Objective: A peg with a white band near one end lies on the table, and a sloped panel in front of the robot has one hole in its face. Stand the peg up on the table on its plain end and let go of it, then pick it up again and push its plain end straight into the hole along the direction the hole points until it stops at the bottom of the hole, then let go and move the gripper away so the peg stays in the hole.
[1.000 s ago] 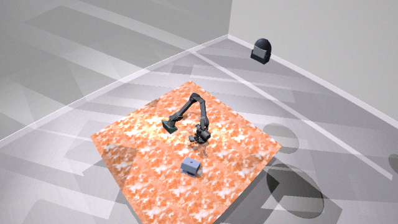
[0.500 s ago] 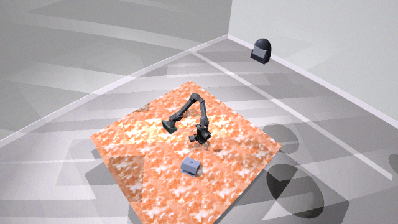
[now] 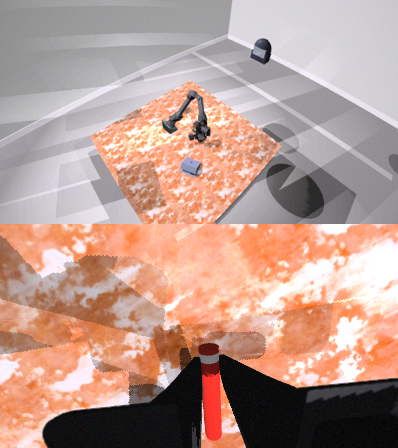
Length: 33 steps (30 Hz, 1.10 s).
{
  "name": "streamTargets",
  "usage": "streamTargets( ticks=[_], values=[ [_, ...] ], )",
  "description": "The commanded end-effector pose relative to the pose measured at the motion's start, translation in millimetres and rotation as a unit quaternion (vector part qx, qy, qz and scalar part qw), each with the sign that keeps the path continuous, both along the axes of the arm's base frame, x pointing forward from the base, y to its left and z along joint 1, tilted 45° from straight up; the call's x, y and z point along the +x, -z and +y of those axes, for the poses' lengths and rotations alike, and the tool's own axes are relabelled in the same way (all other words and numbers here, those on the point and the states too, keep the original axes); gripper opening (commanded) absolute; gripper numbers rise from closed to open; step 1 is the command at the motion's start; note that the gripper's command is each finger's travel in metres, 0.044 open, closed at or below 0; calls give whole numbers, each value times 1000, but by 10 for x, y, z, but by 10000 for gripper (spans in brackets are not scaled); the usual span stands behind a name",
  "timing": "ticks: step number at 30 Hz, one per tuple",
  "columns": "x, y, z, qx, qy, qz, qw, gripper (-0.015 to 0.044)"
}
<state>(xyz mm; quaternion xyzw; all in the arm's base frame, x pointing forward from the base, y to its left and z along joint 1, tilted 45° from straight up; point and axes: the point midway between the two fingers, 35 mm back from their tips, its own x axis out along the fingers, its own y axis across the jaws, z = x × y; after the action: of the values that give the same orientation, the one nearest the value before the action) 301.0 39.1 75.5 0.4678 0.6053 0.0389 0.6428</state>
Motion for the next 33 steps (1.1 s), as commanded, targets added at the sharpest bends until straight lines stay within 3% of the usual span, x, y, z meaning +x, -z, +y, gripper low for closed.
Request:
streamTargets(
  ticks=[1,33],
  values=[
    [-33,-9,-7,-9,11,-7,1000,49],
    [-182,-159,-39,-80,102,-84,988,49]
  ],
)
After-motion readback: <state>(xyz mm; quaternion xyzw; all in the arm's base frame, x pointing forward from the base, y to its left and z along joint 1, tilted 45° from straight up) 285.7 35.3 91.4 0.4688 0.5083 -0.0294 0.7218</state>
